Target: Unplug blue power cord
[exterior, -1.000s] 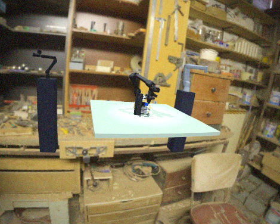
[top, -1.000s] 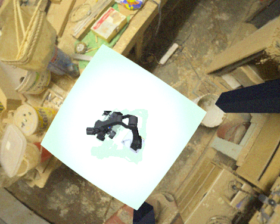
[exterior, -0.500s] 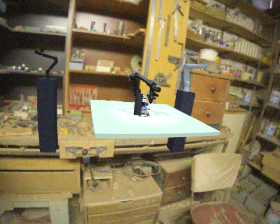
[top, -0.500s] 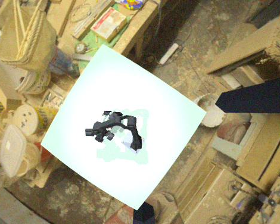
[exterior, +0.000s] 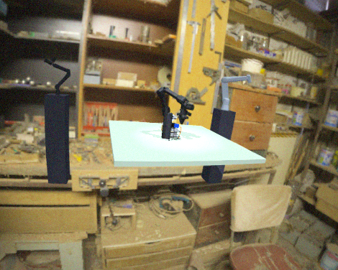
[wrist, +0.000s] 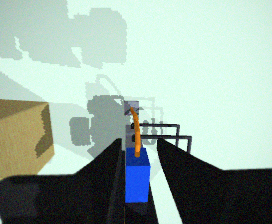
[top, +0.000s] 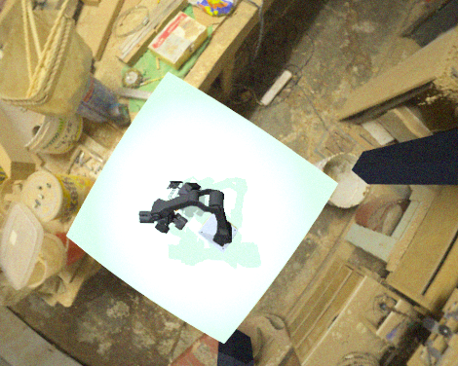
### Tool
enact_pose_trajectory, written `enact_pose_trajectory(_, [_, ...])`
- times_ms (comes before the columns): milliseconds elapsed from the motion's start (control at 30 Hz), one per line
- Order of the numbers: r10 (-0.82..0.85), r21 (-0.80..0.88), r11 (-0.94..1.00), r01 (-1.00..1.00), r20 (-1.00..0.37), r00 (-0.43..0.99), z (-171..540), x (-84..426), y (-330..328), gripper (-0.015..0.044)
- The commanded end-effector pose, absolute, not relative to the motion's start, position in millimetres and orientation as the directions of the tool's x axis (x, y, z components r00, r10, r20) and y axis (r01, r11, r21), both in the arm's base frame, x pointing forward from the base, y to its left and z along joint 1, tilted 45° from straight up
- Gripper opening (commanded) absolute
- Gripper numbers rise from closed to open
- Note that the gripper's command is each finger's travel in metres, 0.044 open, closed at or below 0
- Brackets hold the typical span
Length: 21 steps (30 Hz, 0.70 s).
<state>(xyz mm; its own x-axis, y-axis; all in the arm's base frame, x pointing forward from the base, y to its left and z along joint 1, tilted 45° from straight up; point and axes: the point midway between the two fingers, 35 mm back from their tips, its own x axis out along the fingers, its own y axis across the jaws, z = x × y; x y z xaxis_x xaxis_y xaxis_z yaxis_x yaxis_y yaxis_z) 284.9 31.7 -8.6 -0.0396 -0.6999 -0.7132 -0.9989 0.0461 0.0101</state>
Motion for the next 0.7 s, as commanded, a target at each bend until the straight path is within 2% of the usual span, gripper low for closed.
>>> enact_pose_trajectory(0, [-0.701,0.011,0.04,-0.999,-0.712,-0.036,-5,286,29,0.016])
enact_pose_trajectory(667, [-0.703,0.012,0.04,-0.999,-0.71,-0.037,18,283,6,0.016])
